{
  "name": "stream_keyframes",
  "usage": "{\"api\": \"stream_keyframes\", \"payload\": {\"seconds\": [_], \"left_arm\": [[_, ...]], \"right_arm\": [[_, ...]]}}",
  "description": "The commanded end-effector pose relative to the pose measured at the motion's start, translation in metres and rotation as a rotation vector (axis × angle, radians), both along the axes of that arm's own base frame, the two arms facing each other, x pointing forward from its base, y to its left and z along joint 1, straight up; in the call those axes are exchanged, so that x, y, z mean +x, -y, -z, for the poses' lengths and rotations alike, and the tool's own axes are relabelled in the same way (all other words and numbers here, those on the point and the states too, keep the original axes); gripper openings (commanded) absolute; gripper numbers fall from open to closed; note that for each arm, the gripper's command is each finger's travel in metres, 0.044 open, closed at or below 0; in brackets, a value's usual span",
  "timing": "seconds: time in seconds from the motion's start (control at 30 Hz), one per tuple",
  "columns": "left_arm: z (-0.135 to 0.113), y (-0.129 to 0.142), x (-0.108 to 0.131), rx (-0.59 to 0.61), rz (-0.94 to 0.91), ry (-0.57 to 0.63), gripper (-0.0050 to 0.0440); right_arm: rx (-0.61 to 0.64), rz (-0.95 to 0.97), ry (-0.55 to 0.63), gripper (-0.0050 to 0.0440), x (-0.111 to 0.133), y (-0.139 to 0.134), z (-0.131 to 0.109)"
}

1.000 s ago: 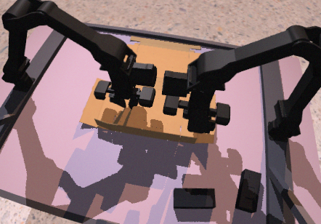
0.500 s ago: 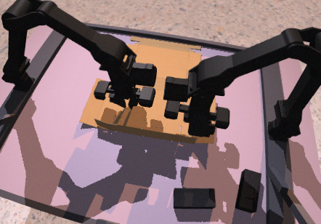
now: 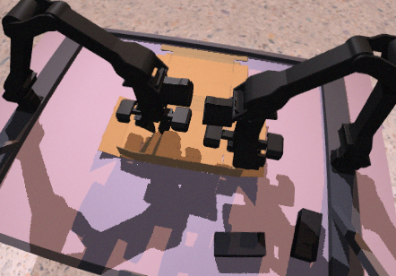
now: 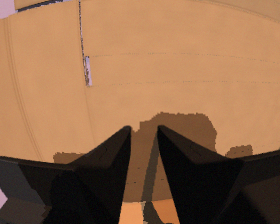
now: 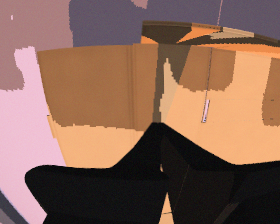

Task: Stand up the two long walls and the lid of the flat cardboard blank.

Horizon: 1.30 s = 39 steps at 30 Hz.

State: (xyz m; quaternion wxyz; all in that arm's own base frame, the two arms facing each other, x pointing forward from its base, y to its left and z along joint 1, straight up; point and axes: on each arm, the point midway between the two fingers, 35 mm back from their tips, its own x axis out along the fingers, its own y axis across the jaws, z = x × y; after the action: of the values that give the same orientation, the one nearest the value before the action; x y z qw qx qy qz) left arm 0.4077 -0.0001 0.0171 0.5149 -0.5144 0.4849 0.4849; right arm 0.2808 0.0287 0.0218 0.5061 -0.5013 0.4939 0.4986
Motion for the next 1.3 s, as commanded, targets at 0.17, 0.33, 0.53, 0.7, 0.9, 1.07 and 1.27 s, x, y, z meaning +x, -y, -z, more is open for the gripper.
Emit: {"api": "stream_keyframes", "payload": {"seconds": [0.17, 0.33, 0.53, 0.7, 0.9, 1.07, 1.27], "left_arm": [[0.003, 0.000, 0.000, 0.000, 0.000, -0.020, 0.0100], [0.004, 0.000, 0.002, 0.000, 0.000, -0.019, 0.0100], [0.006, 0.000, 0.002, 0.000, 0.000, -0.024, 0.0100], [0.009, 0.000, 0.000, 0.000, 0.000, -0.027, 0.0100], [0.010, 0.000, -0.001, 0.000, 0.000, -0.028, 0.0100], [0.013, 0.000, -0.005, 0.000, 0.000, -0.029, 0.0100], [0.011, 0.000, -0.008, 0.000, 0.000, -0.026, 0.0100]], "right_arm": [[-0.005, 0.002, 0.002, 0.0000, -0.001, 0.001, 0.000], [-0.005, 0.002, 0.002, 0.0000, 0.000, 0.001, 0.000], [-0.005, 0.002, 0.002, 0.0000, 0.000, 0.001, 0.000], [-0.005, 0.002, 0.002, 0.0000, 0.000, 0.001, -0.002], [-0.005, 0.002, 0.003, 0.0000, 0.005, 0.000, -0.032], [-0.005, 0.002, 0.003, 0.0000, 0.007, 0.001, -0.055], [-0.005, 0.002, 0.003, 0.0023, 0.007, 0.001, -0.055]]}}
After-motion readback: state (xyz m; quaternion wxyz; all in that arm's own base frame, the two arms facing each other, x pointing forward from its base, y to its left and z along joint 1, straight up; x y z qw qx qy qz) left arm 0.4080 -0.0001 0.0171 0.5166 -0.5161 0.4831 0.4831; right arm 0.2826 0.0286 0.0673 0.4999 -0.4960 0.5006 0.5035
